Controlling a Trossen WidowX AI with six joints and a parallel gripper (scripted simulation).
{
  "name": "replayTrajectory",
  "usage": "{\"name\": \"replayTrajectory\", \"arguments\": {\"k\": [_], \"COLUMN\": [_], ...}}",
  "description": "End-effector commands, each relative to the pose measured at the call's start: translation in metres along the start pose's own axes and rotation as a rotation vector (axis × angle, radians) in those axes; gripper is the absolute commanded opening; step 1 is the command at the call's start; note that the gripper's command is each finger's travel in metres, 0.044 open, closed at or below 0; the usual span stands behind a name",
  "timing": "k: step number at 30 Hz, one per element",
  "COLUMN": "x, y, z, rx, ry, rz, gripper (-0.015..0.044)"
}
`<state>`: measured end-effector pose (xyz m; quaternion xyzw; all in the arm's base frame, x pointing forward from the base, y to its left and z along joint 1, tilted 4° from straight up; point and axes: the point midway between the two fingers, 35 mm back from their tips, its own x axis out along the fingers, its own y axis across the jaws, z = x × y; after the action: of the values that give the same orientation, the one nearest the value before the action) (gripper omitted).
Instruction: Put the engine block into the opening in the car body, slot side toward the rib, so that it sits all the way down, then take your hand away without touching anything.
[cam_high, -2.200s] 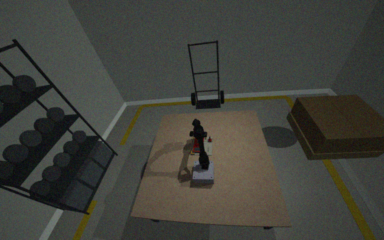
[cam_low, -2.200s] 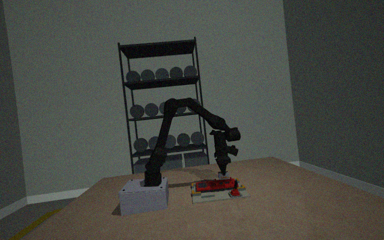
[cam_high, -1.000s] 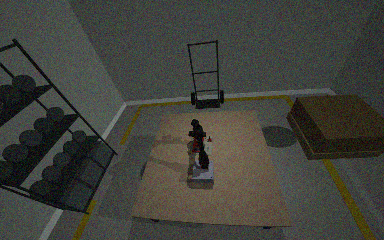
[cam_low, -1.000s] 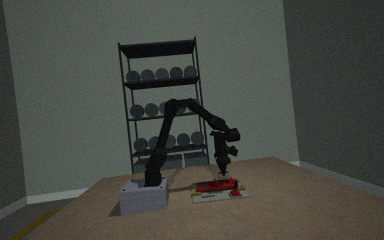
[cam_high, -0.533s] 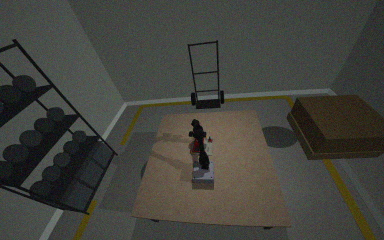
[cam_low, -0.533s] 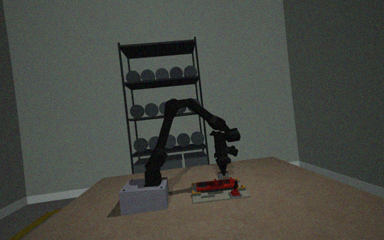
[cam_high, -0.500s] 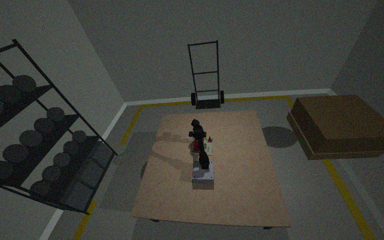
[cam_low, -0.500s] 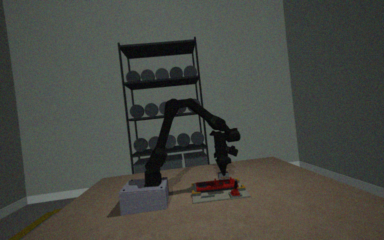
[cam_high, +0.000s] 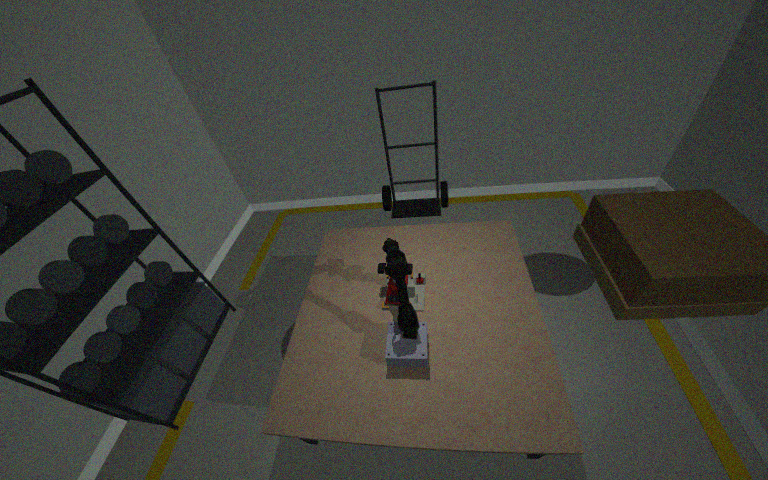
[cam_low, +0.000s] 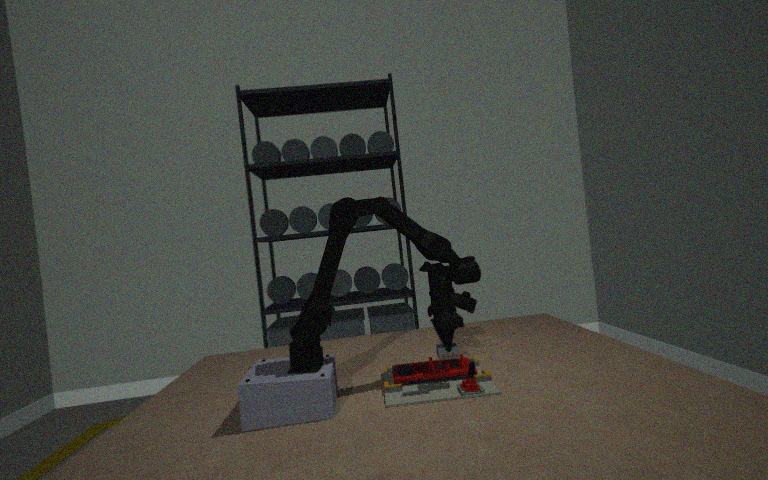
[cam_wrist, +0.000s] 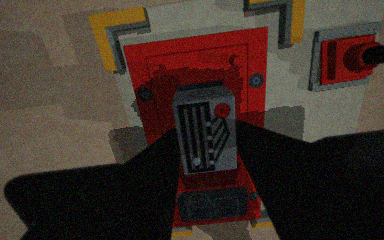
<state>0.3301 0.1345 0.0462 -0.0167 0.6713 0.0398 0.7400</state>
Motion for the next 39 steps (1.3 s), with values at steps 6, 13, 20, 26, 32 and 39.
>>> {"name": "replayTrajectory", "arguments": {"k": [6, 13, 20, 26, 32, 39], "x": [0.0020, 0.0026, 0.0033, 0.0039, 0.0046, 0.0053], "y": [-0.0007, -0.0007, -0.0006, -0.0006, -0.0006, -0.0006], "z": [-0.0003, -0.0004, -0.0004, -0.0004, -0.0004, -0.0004], "rx": [0.062, -0.027, -0.003, 0.027, 0.018, 0.004], "ry": [0.000, 0.001, 0.000, 0.000, 0.000, 0.000], "rz": [-0.004, -0.004, -0.004, -0.004, -0.004, -0.004], "gripper": [0.0159, 0.0159, 0.0159, 0.0159, 0.0159, 0.0159]}}
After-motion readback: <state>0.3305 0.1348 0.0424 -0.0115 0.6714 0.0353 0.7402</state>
